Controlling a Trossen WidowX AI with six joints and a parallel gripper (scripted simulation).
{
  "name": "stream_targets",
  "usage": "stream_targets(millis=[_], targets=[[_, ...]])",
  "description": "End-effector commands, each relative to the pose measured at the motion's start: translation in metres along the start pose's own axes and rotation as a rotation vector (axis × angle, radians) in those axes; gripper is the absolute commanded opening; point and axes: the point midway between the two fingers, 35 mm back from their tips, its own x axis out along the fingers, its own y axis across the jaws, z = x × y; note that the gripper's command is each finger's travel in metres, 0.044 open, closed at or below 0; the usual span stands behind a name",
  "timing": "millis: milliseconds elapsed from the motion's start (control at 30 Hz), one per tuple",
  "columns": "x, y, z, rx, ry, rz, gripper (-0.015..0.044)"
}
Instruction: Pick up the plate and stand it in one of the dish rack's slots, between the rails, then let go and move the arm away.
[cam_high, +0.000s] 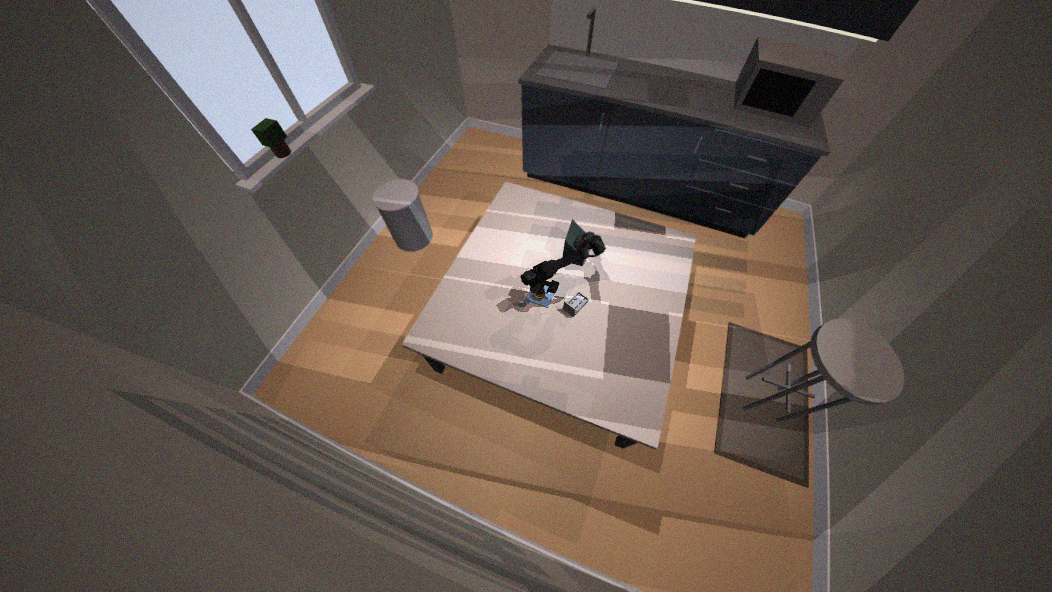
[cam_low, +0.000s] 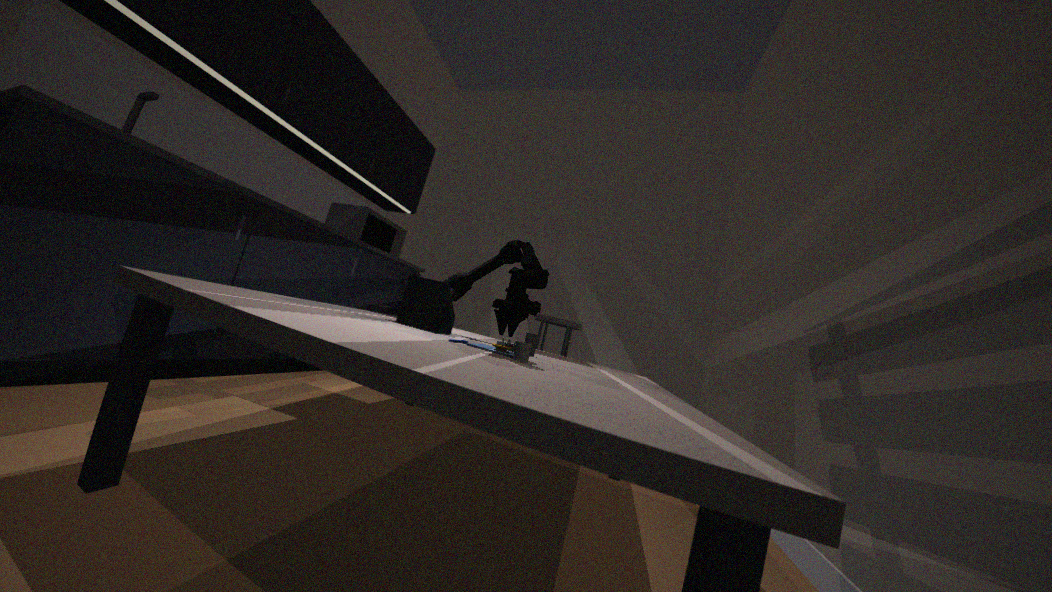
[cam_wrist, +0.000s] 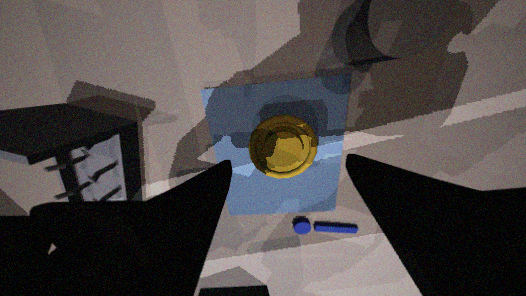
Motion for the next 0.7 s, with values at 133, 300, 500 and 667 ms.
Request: stream_targets(millis=[133, 300, 500, 667], targets=[[0.018, 0.001, -0.003, 0.009, 0.010, 0.012, 0.0400], [0.026, 0.001, -0.003, 0.009, 0.010, 0.012, 0.0400], [0.036, 0.001, -0.004, 0.008, 0.010, 0.013, 0.0400], [0.044, 0.001, -0.004, 0.008, 0.010, 0.014, 0.0400]])
